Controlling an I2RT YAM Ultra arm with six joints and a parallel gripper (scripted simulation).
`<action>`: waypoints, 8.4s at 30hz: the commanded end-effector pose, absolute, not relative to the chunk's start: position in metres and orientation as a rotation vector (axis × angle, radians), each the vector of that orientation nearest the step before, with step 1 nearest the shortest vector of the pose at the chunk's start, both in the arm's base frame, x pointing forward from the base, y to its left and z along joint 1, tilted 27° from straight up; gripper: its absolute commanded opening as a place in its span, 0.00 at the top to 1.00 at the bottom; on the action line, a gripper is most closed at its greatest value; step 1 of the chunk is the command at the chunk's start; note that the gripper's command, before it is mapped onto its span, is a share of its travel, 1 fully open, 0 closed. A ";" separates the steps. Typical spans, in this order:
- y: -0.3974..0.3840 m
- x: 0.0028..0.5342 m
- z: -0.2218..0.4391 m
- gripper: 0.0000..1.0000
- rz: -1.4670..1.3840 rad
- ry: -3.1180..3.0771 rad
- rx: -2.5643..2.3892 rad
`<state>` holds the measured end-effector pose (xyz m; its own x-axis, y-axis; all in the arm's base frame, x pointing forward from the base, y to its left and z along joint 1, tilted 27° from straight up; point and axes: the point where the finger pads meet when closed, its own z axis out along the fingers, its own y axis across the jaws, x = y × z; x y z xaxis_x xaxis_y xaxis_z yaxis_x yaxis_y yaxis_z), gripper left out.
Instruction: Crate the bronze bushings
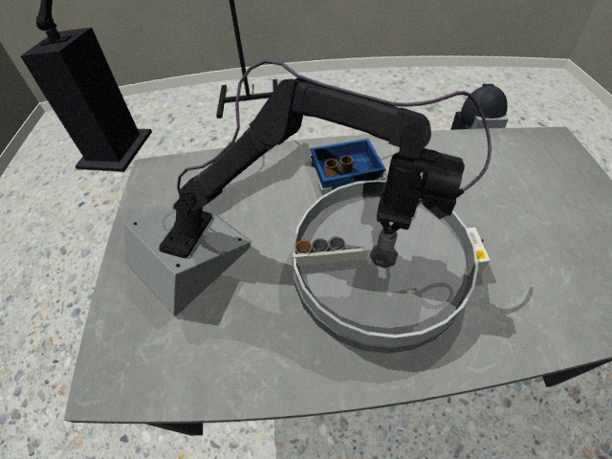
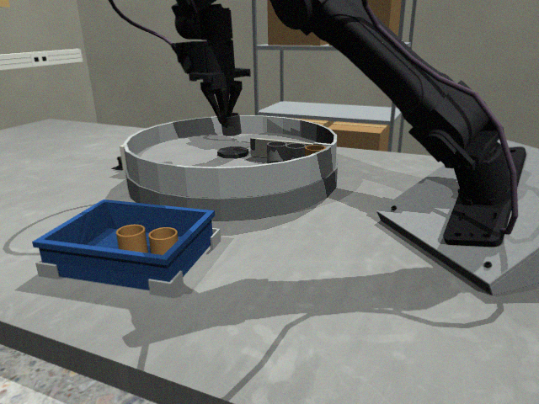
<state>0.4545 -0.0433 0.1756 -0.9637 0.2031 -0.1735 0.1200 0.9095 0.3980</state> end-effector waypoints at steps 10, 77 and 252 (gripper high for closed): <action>-0.056 0.457 0.201 1.00 0.547 2.788 0.256; -0.059 0.459 0.196 1.00 0.553 2.806 0.258; -0.042 0.468 0.168 1.00 0.541 2.796 0.254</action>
